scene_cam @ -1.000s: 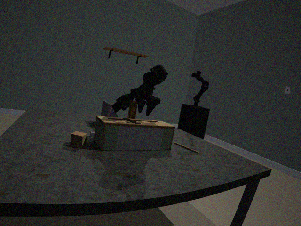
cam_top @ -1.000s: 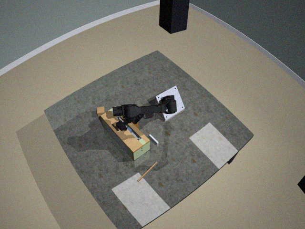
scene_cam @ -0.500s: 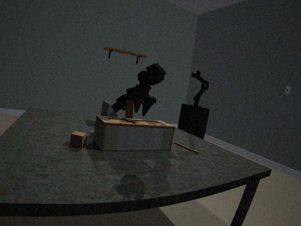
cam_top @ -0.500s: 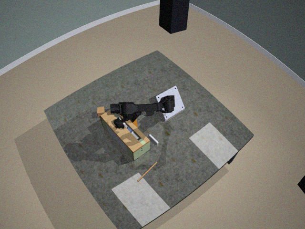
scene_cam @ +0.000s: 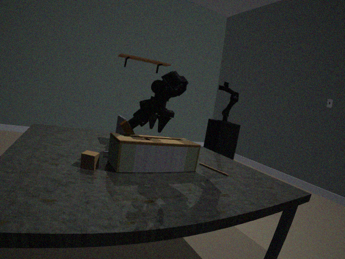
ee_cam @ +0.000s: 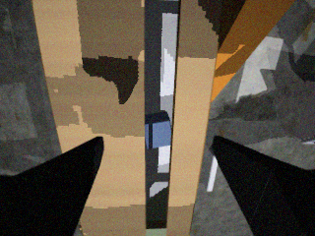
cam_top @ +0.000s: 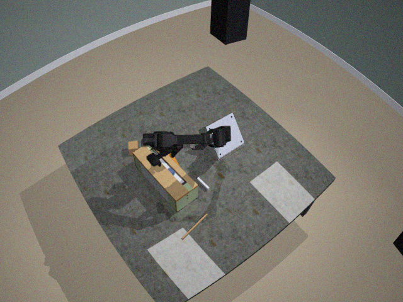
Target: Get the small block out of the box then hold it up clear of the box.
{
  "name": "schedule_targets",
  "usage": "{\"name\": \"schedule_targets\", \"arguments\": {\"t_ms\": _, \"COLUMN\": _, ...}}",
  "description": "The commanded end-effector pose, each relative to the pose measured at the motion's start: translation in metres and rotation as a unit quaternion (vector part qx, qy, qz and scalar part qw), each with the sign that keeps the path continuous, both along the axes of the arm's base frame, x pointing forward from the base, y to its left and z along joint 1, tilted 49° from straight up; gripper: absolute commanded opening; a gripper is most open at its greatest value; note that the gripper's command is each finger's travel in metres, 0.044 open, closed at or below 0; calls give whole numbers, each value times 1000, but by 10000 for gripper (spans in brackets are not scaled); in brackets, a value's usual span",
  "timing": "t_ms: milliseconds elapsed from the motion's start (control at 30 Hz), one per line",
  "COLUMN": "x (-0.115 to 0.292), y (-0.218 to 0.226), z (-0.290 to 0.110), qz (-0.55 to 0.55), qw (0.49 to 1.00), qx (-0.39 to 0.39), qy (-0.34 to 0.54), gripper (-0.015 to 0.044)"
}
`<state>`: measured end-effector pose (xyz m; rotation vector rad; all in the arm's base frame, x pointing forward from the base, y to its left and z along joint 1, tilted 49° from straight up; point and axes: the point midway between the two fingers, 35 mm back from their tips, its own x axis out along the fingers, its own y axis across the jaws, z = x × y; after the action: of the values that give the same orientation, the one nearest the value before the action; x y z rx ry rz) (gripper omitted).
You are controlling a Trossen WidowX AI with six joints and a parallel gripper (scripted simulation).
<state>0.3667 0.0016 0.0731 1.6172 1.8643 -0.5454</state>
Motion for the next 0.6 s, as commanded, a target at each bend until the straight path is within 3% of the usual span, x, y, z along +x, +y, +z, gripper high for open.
{"name": "schedule_targets", "arguments": {"t_ms": 0, "x": 2, "y": -4, "z": -7, "qz": 3, "qw": 1000, "qx": -2, "qy": 0, "gripper": 400}}
{"name": "schedule_targets", "arguments": {"t_ms": 400, "x": 0, "y": -2, "z": -3, "qz": 5, "qw": 1000, "qx": 1, "qy": -5, "gripper": 400}}
{"name": "schedule_targets", "arguments": {"t_ms": 567, "x": -6, "y": -4, "z": -5, "qz": 137, "qw": 980, "qx": 28, "qy": -144, "gripper": 400}}
